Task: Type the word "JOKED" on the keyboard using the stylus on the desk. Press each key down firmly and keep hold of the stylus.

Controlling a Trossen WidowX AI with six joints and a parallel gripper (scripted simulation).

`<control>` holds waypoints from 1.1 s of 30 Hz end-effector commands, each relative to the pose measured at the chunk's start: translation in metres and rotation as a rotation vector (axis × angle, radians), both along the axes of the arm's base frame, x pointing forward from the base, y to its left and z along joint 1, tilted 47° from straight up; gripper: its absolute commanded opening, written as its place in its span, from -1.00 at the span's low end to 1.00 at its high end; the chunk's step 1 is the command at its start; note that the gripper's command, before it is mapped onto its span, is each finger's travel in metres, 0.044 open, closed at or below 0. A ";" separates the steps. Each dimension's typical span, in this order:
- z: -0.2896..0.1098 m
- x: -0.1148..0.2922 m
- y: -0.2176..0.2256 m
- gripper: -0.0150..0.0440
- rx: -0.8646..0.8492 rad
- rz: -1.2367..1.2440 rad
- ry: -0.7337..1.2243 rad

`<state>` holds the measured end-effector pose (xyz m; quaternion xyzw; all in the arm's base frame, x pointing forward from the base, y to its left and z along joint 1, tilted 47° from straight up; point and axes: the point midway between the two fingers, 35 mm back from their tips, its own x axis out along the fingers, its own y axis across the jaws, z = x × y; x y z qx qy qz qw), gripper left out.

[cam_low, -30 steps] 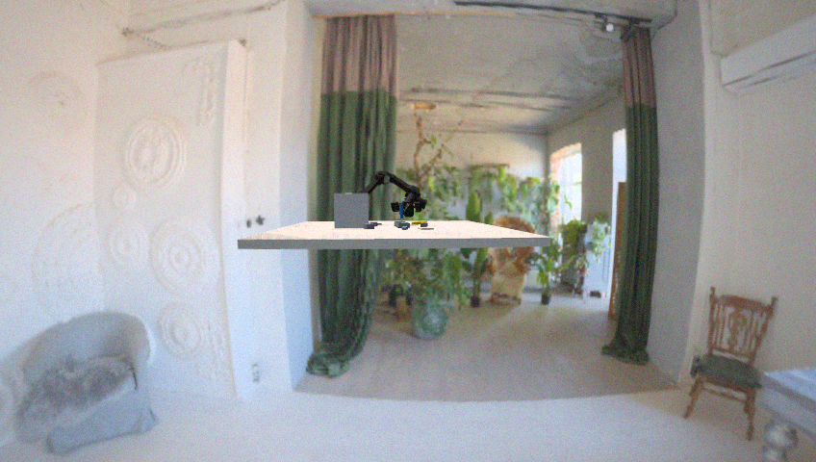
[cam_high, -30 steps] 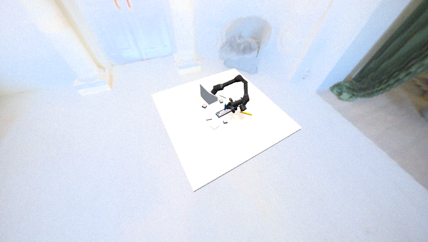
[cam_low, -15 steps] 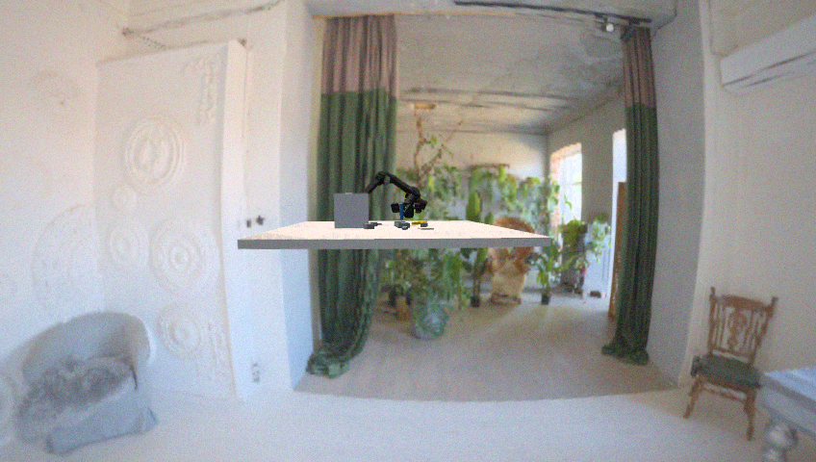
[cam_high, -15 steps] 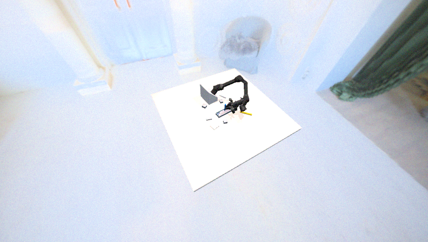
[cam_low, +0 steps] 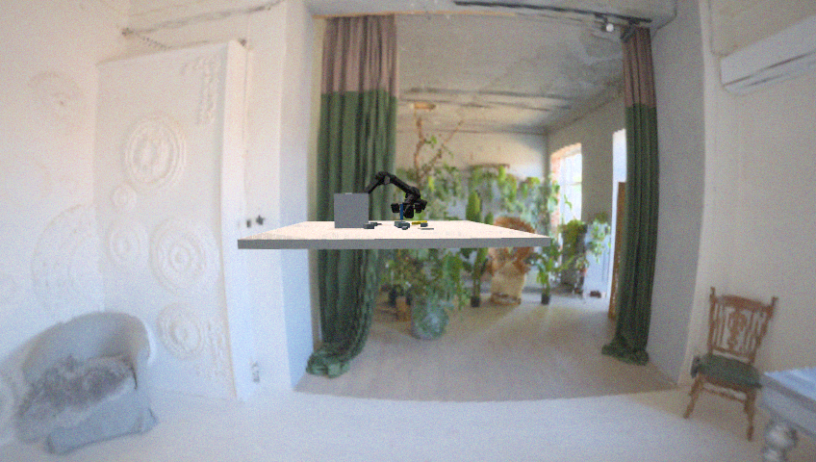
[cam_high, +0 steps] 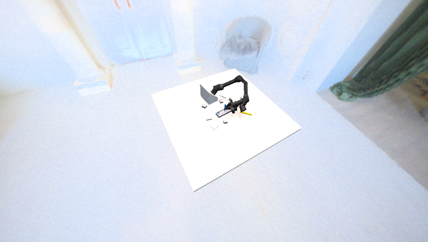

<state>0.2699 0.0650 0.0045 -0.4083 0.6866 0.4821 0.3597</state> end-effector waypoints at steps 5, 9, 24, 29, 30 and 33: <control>0.022 0.004 -0.023 -0.22 0.000 -0.001 -0.001; 0.026 0.004 -0.027 -0.22 0.000 -0.001 -0.001; 0.013 0.006 -0.040 -0.49 -0.001 -0.001 0.000; 0.003 0.004 -0.030 -0.49 0.000 -0.001 0.000; 0.000 0.004 -0.027 -0.49 0.000 -0.001 0.000; -0.001 0.003 -0.026 -0.49 0.000 -0.001 0.000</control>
